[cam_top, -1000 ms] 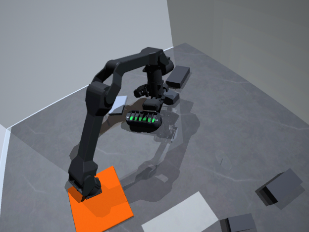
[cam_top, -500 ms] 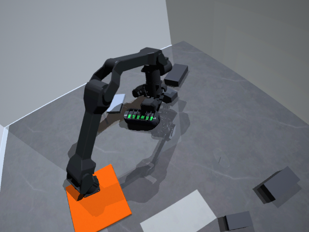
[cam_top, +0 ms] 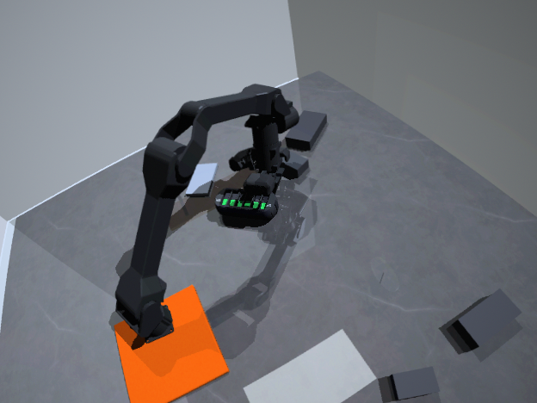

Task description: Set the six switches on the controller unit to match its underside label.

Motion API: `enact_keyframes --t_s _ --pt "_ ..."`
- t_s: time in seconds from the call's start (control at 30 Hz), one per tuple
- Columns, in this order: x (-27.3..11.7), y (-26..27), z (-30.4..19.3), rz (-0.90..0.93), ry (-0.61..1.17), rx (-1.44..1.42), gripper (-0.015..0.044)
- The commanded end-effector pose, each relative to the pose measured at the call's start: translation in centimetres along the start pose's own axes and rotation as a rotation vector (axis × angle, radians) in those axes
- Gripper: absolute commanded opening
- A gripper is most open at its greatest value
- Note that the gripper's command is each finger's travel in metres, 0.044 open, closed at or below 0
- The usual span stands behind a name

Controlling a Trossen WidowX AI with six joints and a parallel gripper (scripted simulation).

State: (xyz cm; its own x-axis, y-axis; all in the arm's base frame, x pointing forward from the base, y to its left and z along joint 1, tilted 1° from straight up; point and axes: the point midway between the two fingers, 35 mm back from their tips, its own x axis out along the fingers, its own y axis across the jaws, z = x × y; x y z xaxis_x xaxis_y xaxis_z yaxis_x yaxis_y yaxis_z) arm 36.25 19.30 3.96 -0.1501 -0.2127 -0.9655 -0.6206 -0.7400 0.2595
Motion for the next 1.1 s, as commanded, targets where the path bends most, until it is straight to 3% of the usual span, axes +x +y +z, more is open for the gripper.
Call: enact_keyframes --t_s 0.0,1.07 --pt "0.0 0.3 0.0 0.001 0.003 0.001 0.0" --pt "0.8 2.7 0.0 0.003 0.003 0.001 0.0"
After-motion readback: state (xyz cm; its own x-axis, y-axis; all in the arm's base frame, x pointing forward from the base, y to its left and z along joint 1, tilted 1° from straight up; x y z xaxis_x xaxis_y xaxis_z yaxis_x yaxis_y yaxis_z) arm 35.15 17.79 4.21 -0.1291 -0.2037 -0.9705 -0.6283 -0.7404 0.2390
